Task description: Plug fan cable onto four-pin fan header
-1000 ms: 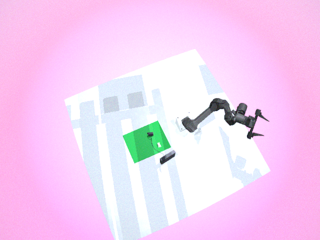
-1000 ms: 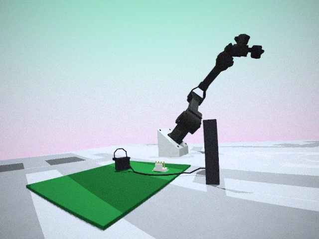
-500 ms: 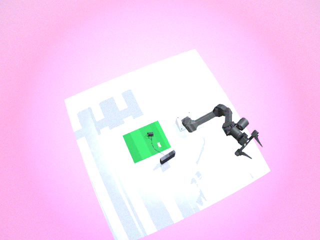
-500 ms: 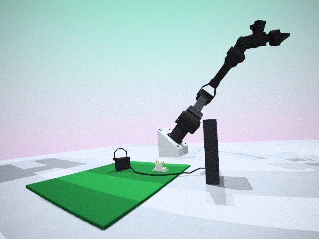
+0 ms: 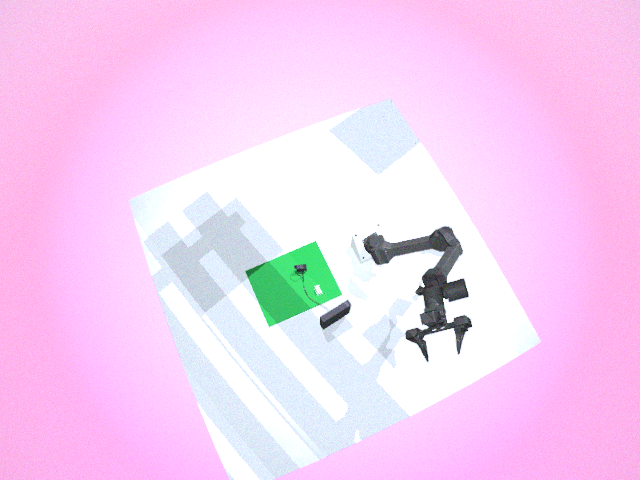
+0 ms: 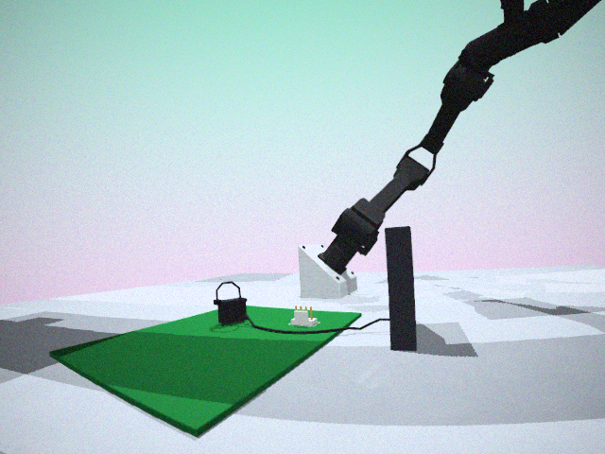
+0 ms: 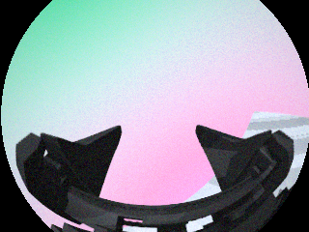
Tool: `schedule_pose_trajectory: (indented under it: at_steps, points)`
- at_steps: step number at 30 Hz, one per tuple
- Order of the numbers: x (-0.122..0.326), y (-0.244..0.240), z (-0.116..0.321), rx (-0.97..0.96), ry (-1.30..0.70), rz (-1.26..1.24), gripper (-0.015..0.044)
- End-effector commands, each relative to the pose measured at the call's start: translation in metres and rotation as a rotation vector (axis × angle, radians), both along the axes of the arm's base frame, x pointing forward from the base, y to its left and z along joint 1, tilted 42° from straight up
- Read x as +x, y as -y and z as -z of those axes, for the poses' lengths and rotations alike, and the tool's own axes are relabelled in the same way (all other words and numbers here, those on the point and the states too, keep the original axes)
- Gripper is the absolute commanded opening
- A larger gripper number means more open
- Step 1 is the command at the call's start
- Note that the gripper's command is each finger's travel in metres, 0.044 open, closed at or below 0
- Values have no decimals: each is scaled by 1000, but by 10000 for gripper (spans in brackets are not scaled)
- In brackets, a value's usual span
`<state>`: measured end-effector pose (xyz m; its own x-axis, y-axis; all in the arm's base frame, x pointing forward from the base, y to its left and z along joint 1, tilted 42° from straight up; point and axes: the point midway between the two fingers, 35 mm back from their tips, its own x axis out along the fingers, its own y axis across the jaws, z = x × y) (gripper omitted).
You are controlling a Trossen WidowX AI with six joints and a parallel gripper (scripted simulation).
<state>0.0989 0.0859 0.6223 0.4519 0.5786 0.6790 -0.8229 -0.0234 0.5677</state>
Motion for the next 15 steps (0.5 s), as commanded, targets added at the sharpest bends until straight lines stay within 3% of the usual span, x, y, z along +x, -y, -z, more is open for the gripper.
schedule_pose_trajectory:
  at_steps: [1, 8, 15]
  points:
    - [44, 9, 12, 35, -84, 61, 440]
    - [131, 27, 51, -50, -266, 235, 440]
    - [221, 60, 124, -207, -514, 408, 440]
